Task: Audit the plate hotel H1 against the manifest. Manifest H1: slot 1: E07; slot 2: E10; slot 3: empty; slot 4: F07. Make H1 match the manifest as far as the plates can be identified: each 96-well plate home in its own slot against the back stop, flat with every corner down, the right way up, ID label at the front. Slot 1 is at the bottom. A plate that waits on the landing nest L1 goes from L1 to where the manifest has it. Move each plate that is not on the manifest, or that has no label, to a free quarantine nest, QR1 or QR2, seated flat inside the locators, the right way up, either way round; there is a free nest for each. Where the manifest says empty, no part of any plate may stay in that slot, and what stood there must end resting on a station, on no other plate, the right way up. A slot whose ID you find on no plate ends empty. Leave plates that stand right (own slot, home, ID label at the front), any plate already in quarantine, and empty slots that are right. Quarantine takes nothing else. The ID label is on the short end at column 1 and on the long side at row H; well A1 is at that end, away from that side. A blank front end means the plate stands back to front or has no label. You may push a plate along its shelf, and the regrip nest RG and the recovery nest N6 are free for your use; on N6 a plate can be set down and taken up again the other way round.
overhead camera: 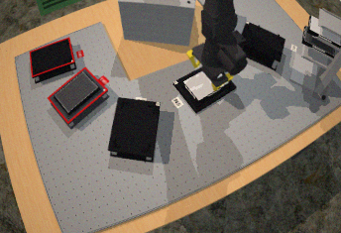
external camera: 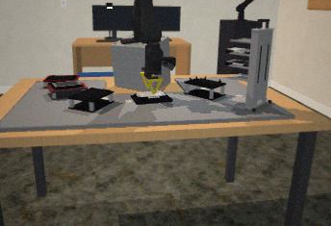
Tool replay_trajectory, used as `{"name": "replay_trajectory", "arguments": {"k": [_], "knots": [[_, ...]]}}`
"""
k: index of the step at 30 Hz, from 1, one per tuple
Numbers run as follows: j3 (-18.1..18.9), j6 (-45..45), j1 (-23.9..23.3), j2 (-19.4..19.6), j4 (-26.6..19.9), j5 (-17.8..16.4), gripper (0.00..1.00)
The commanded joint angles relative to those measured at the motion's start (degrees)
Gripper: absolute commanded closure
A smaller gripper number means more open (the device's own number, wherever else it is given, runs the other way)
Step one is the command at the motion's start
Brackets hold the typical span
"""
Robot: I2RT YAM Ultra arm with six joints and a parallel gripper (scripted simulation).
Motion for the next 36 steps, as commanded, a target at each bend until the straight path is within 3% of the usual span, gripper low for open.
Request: {"name": "replay_trajectory", "arguments": {"k": [1,2,4,22,28,29,36], "knots": [[1.5,-0.6,-0.3,0.3,1.3,-0.5,0.00],[1.6,-0.6,-0.4,-1.1,1.6,-0.5,0.00],[1.6,-0.6,-0.5,1.2,2.0,-0.5,0.00],[2.9,-1.1,-0.9,6.1,5.7,-0.5,0.00],[1.9,-0.7,-0.5,5.4,5.1,-0.2,0.00],[1.9,-0.7,-0.5,5.4,5.1,-0.2,0.14],[1.9,-0.7,-0.5,5.4,5.2,-0.2,0.14]]}}
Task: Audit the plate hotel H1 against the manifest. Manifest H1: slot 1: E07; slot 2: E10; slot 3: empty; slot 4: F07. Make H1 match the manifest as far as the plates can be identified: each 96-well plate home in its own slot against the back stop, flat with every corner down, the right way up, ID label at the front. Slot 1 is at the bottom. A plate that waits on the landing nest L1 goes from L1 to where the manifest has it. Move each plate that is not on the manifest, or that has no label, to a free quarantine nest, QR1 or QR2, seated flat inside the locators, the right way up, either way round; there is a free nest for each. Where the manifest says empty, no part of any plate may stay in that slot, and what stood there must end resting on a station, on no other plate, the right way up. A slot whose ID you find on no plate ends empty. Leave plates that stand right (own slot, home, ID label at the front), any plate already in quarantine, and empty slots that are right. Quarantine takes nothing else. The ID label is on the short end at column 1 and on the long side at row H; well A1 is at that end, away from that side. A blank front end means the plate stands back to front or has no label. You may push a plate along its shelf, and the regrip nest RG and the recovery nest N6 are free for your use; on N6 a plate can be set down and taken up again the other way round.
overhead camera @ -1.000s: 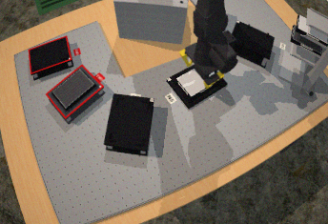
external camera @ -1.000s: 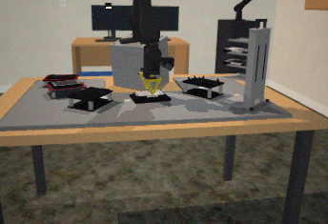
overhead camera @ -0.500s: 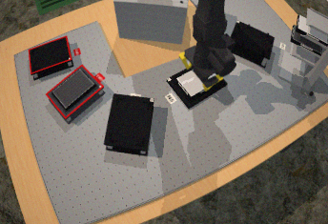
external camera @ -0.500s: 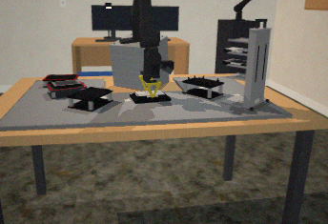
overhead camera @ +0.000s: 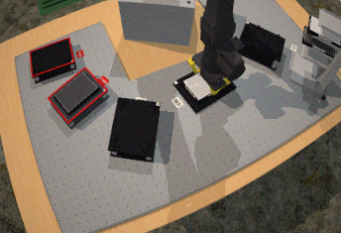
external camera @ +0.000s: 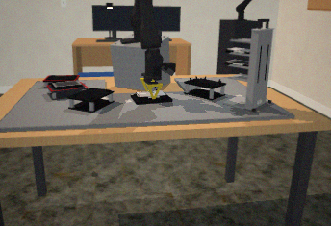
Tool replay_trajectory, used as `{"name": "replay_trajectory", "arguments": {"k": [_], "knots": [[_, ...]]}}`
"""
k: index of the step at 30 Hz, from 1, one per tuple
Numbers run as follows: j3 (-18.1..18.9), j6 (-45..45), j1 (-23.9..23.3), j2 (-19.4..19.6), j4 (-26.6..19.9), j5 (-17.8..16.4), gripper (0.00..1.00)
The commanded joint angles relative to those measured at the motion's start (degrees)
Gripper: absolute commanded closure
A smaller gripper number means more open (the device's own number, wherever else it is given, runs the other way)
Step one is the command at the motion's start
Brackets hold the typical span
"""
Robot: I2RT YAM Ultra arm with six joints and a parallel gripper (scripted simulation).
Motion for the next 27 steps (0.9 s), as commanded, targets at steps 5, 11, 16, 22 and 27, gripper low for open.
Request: {"name": "replay_trajectory", "arguments": {"k": [5,11,16,22,27], "knots": [[0.3,-0.2,0.0,-0.3,-0.1,-0.2,0.14],[0.3,-0.2,0.0,-0.3,-0.1,-0.2,0.14],[1.1,-0.5,-0.1,-1.2,-1.0,-0.5,0.14],[-1.4,-0.2,0.3,-2.7,-1.9,-0.4,0.14],[-1.5,0.1,0.7,-3.9,-2.7,-0.4,0.14]]}}
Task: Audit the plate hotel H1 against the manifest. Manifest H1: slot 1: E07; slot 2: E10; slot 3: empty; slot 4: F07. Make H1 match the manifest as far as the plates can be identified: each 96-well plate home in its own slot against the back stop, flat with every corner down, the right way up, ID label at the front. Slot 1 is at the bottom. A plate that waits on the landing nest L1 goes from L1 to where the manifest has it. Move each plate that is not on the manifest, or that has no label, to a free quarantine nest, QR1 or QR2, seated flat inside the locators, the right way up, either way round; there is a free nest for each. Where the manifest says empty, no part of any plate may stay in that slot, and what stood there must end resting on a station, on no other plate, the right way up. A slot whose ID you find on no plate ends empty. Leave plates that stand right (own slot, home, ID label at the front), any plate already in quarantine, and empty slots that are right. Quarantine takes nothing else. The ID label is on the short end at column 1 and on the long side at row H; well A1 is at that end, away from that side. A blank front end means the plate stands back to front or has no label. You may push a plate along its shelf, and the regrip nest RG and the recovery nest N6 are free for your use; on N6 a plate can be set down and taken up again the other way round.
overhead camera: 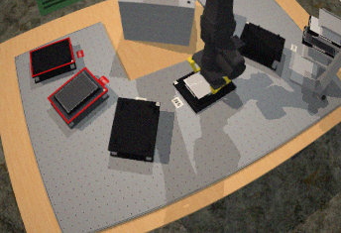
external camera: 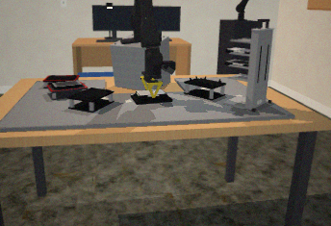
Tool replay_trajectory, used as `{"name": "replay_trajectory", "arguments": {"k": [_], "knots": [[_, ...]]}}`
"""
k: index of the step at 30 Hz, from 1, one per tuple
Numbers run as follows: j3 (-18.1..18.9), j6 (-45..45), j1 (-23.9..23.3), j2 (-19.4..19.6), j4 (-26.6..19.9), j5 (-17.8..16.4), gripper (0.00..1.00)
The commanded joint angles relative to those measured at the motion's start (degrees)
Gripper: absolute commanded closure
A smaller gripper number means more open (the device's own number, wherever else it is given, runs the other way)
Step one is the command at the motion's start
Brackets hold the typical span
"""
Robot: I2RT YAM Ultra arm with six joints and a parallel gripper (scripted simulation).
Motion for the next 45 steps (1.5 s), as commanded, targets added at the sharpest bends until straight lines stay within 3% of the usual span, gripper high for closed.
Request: {"name": "replay_trajectory", "arguments": {"k": [1,45], "knots": [[-1.2,0.2,0.8,-2.5,-1.8,-0.4,0.14],[-2.4,1.1,1.4,-11.3,-9.0,-0.1,0.14]]}}
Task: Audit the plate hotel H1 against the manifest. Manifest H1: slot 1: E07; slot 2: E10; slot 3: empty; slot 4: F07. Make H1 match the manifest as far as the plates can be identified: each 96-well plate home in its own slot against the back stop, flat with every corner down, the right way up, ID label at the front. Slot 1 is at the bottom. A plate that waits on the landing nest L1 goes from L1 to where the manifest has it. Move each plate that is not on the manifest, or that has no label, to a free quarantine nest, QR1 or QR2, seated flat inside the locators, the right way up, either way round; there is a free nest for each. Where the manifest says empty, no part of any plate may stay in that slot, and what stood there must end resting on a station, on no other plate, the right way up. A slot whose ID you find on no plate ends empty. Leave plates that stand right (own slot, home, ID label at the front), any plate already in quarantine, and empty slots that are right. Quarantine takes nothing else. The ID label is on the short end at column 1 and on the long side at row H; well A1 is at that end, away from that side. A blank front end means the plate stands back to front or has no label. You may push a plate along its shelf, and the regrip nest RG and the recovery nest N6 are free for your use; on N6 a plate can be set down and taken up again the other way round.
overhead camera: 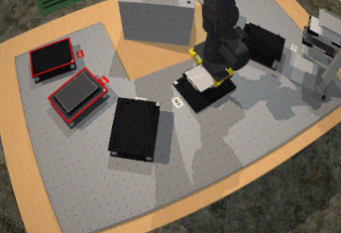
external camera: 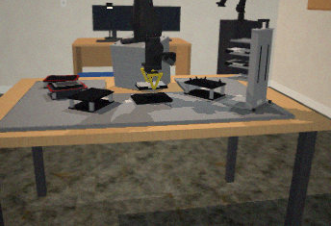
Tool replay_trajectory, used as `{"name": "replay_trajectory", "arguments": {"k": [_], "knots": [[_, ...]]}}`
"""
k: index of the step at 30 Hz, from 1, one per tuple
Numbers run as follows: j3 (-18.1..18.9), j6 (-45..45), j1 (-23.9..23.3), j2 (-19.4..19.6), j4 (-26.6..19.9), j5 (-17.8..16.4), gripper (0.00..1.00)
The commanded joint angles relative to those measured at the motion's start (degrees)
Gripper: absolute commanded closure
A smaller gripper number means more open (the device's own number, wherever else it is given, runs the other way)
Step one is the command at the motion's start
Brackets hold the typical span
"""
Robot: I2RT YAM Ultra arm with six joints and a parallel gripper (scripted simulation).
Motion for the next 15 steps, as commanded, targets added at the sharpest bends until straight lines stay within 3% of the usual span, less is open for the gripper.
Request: {"name": "replay_trajectory", "arguments": {"k": [1,15], "knots": [[-0.9,0.6,0.5,-2.6,-1.7,-0.1,0.14],[-0.8,0.9,0.8,-5.4,-4.3,-0.1,0.14]]}}
